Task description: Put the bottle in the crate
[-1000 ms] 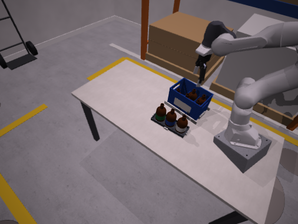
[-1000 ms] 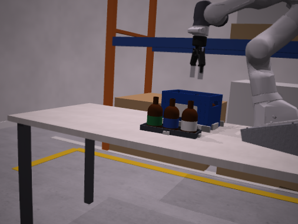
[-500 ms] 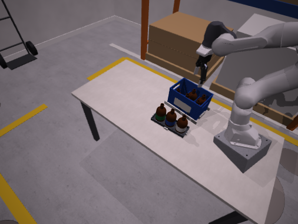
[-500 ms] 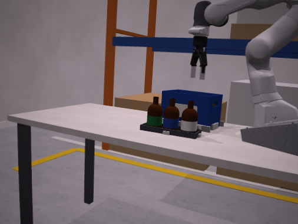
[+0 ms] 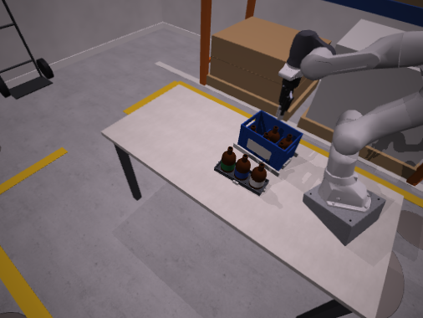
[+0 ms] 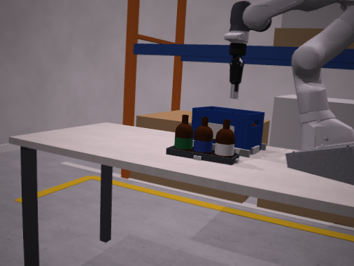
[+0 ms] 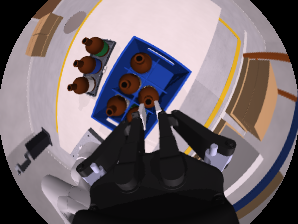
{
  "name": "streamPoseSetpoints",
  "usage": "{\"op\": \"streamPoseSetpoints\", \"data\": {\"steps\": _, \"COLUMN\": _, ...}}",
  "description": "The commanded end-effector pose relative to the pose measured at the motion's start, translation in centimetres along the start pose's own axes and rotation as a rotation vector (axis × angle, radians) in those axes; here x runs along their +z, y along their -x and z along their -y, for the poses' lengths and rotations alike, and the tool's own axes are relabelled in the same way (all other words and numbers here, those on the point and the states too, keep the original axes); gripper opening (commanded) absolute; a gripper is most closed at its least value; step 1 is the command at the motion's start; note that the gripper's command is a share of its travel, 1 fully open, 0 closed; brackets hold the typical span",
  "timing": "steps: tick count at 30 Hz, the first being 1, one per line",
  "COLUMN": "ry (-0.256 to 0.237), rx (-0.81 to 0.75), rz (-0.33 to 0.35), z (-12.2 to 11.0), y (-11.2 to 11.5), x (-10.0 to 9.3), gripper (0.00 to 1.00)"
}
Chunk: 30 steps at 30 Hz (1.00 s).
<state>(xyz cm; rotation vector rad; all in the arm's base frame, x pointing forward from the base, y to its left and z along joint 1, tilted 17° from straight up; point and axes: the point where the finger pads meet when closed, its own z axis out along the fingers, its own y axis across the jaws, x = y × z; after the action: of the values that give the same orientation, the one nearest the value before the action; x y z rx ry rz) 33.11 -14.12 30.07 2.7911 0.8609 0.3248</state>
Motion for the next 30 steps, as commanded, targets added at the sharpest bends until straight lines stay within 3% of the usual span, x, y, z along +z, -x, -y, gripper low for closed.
{"op": "streamPoseSetpoints", "data": {"steps": 1, "ry": -0.002, "rx": -0.009, "rz": 0.003, "z": 0.1, "y": 0.1, "x": 0.1, "gripper": 0.0}}
{"op": "streamPoseSetpoints", "data": {"steps": 21, "ry": -0.001, "rx": -0.011, "rz": 0.004, "z": 0.3, "y": -0.3, "x": 0.1, "gripper": 0.0}}
{"op": "streamPoseSetpoints", "data": {"steps": 23, "ry": 0.004, "rx": -0.023, "rz": 0.008, "z": 1.5, "y": -2.7, "x": -0.1, "gripper": 0.0}}
{"op": "streamPoseSetpoints", "data": {"steps": 26, "ry": 0.013, "rx": -0.065, "rz": 0.012, "z": 5.7, "y": -8.3, "x": -0.2, "gripper": 0.0}}
{"op": "streamPoseSetpoints", "data": {"steps": 27, "ry": 0.013, "rx": -0.084, "rz": 0.011, "z": 7.1, "y": -9.4, "x": -0.2, "gripper": 0.0}}
{"op": "streamPoseSetpoints", "data": {"steps": 29, "ry": 0.013, "rx": -0.084, "rz": 0.011, "z": 7.1, "y": -9.4, "x": -0.2, "gripper": 0.0}}
{"op": "streamPoseSetpoints", "data": {"steps": 30, "ry": 0.012, "rx": -0.104, "rz": 0.009, "z": 10.5, "y": -12.4, "x": -0.2, "gripper": 0.0}}
